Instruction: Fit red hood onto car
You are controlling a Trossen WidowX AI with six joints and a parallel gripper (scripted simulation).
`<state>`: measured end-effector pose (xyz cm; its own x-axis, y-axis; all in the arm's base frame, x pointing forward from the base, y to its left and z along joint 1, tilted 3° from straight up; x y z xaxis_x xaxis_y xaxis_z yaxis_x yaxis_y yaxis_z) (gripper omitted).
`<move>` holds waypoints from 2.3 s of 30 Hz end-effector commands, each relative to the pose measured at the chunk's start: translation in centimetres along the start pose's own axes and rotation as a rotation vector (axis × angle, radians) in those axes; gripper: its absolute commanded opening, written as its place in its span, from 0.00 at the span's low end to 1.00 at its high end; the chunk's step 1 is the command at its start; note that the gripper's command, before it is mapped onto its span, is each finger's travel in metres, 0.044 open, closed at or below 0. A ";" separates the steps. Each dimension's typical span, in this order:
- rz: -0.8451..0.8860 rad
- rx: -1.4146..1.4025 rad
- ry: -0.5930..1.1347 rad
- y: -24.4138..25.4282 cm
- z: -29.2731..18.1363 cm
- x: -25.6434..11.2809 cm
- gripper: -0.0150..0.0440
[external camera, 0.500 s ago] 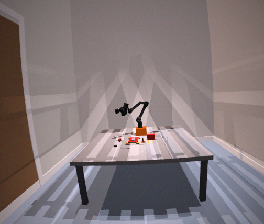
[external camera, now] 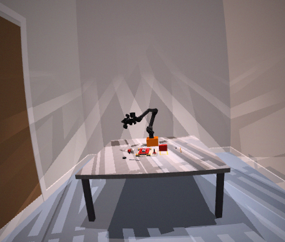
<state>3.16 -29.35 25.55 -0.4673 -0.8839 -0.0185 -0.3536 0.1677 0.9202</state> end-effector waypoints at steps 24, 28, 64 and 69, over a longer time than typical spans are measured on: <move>-0.029 -1.943 1.329 -15.9 -13.6 -20.0 0.25; 0.132 -2.158 1.565 -17.4 -13.4 -24.1 0.25; 3.377 -1.378 2.905 -19.7 2.4 -49.3 0.25; 3.377 -1.378 2.905 -19.7 2.4 -49.3 0.25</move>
<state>31.19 11.63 7.32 -0.0111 -0.0225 -0.9997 -0.9989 -0.0449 0.0121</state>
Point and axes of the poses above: the point midway between the two fingers, 35 mm back from their tips, its own x axis out along the fingers, its own y axis across the jaws, z = x × y, the point moved 5 cm from there along -x, back along the fingers, and after that the axes turned 10 degrees about -x, right-handed, at the moved point
